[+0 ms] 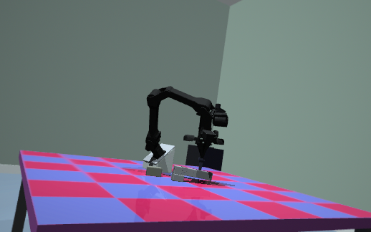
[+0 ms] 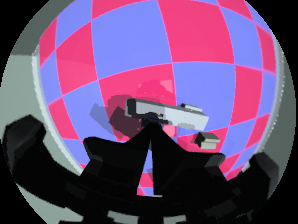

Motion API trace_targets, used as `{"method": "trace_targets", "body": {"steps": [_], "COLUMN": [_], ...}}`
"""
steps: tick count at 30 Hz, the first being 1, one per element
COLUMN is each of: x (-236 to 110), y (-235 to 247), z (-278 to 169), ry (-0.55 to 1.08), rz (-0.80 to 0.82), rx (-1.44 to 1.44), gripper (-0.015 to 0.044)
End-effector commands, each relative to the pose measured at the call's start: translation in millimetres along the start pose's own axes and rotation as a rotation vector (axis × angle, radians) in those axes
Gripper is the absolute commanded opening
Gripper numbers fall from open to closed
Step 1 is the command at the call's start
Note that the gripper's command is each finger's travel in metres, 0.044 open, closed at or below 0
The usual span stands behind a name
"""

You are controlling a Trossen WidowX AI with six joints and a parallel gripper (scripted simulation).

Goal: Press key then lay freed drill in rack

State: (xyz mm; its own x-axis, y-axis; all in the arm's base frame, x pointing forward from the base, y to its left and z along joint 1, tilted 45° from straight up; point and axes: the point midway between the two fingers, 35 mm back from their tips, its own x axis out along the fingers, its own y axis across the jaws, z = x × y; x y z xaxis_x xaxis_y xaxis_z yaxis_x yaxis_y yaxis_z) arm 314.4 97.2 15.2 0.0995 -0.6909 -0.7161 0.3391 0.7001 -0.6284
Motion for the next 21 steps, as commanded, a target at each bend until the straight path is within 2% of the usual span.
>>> {"method": "trace_targets", "body": {"steps": [1,21], "x": [14.0,21.5], "y": [-2.1,-3.0], "z": [-3.2,-6.0], "ry": [0.025,0.025], "rz": [-0.021,-0.021], "rx": [-0.002,-0.002], "gripper": [0.0,0.0]}}
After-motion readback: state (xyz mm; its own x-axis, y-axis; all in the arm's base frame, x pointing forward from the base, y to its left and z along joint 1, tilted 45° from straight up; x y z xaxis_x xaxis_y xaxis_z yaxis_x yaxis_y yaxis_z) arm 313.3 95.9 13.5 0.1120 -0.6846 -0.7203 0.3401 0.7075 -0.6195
